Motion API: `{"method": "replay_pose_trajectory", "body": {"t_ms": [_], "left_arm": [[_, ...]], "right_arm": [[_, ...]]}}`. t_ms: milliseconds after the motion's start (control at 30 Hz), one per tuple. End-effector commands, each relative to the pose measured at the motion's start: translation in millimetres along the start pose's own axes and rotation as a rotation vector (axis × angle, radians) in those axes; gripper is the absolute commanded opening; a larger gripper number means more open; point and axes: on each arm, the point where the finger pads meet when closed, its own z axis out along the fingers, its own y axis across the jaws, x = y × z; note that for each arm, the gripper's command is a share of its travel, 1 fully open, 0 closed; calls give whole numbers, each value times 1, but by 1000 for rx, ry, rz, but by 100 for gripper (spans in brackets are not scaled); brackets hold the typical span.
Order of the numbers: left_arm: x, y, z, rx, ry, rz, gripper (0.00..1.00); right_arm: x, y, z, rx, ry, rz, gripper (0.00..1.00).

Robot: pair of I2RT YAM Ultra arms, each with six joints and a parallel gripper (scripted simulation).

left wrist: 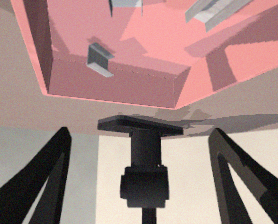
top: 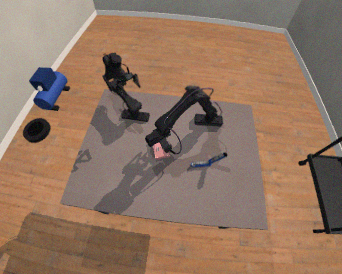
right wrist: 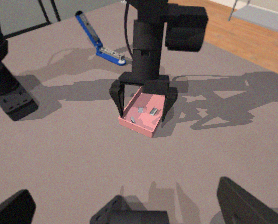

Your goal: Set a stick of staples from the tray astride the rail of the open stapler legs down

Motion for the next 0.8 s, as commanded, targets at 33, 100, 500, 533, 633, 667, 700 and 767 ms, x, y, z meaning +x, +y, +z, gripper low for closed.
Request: {"method": "replay_pose_trajectory", "body": {"t_ms": [33, 100, 500, 533, 633, 667, 700, 767], "left_arm": [[10, 6, -4, 38, -3, 1, 100], [13, 12, -2, 30, -2, 2, 100], [14, 19, -2, 16, -2, 4, 100], [14, 19, -2, 16, -2, 4, 100], [11, 19, -2, 16, -16, 16, 89], [9, 18, -2, 16, -26, 39, 77], [7, 18, -3, 18, -38, 63, 66], [0, 9, -9, 44, -83, 150, 43]], "right_arm": [[-2, 0, -4, 7, -9, 3, 100], [-2, 0, -4, 7, -9, 3, 100], [-2, 0, -4, 7, -9, 3, 100], [-2, 0, -4, 7, -9, 3, 100], [-2, 0, -4, 7, -9, 3, 100], [-2, 0, -4, 7, -9, 3, 100], [-2, 0, -4, 7, -9, 3, 100], [-2, 0, -4, 7, -9, 3, 100]]}}
